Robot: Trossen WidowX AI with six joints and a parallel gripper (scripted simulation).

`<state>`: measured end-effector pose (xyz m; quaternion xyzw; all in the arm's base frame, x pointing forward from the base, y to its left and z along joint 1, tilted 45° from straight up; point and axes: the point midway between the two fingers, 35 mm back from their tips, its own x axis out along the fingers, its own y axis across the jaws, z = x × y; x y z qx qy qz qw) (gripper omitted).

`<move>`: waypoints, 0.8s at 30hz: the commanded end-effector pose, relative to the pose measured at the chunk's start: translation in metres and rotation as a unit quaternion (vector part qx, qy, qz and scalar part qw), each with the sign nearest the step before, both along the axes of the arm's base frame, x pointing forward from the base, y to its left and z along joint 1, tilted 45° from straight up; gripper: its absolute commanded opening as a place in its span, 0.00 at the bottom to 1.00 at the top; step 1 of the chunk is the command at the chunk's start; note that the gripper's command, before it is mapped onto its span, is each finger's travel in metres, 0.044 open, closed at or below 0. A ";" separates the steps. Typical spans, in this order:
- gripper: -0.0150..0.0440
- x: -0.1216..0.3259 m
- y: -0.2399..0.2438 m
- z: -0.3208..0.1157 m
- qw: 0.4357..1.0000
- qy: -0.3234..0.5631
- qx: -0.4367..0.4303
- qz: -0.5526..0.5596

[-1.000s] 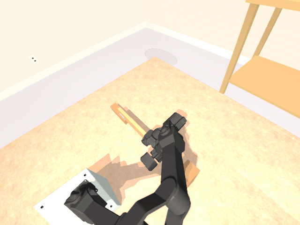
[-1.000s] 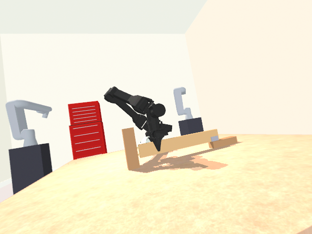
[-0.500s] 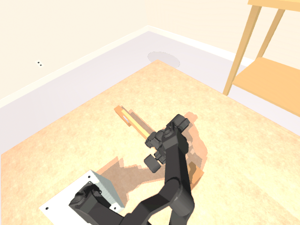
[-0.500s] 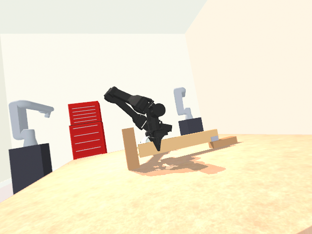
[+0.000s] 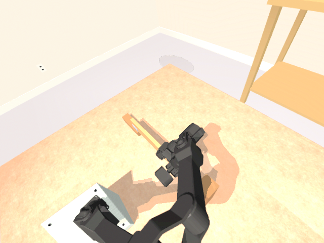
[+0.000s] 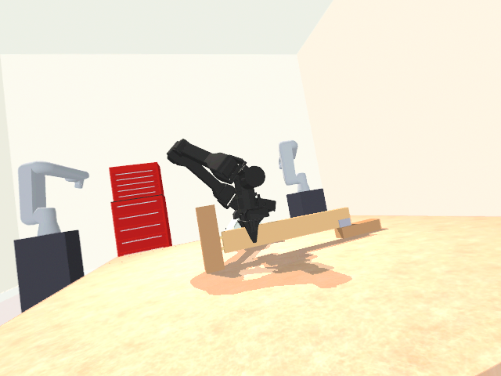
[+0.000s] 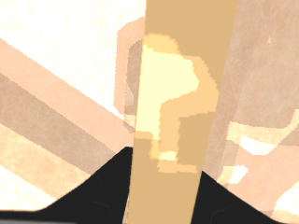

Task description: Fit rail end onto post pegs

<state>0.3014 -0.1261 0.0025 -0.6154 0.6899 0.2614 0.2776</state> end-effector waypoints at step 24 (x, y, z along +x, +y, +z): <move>0.25 0.000 -0.005 0.002 1.000 0.000 -0.002 0.001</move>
